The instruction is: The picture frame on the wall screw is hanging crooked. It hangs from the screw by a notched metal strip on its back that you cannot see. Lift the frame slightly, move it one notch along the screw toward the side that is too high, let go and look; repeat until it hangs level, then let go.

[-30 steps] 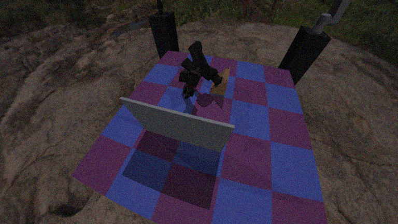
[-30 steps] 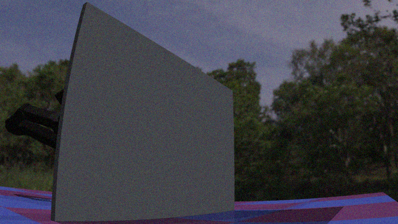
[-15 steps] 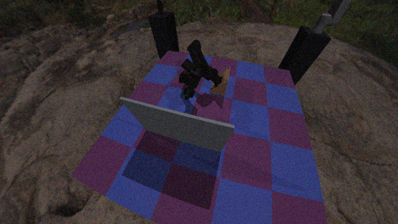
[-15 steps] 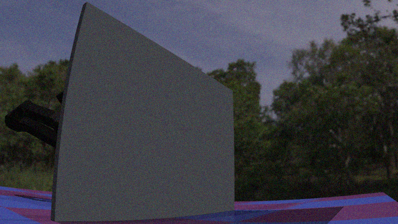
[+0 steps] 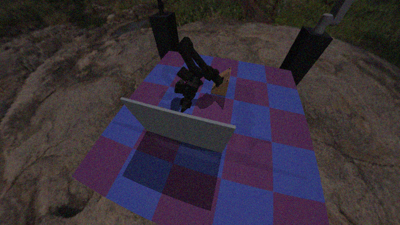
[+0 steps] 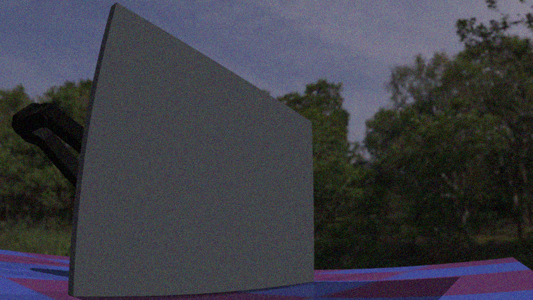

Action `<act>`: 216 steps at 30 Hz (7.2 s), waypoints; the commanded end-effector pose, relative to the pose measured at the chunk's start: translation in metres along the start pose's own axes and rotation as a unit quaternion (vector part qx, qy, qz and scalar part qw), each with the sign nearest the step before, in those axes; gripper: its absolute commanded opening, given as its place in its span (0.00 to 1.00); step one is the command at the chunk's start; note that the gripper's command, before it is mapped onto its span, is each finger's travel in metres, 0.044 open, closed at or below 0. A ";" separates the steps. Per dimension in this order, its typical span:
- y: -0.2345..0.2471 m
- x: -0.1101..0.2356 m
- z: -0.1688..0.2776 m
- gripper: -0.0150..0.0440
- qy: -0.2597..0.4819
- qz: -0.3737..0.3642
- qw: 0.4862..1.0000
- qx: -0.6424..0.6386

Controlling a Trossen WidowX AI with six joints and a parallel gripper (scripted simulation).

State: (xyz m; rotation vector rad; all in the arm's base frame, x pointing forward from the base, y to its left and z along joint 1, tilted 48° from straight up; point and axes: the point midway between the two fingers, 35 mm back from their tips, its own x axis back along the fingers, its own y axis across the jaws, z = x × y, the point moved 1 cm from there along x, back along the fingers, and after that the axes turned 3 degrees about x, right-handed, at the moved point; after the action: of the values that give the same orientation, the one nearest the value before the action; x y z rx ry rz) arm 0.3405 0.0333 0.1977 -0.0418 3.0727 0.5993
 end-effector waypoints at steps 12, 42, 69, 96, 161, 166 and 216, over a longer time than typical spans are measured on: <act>0.000 -0.004 -0.001 0.69 -0.004 -0.003 1.000 -0.003; 0.001 -0.044 -0.002 0.69 -0.005 -0.004 1.000 -0.003; 0.001 -0.044 -0.002 0.69 -0.005 -0.004 1.000 -0.003; 0.001 -0.044 -0.002 0.25 -0.005 -0.004 1.000 -0.003; 0.008 -0.044 -0.002 0.25 -0.005 -0.004 1.000 -0.003; 0.008 -0.044 -0.002 0.25 -0.005 -0.004 1.000 -0.003; 0.010 -0.044 -0.010 0.25 -0.005 -0.004 1.000 -0.003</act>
State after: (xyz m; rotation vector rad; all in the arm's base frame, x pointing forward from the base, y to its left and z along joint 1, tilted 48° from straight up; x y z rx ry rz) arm 0.3845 0.0366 0.2057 -0.0254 3.0730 0.5993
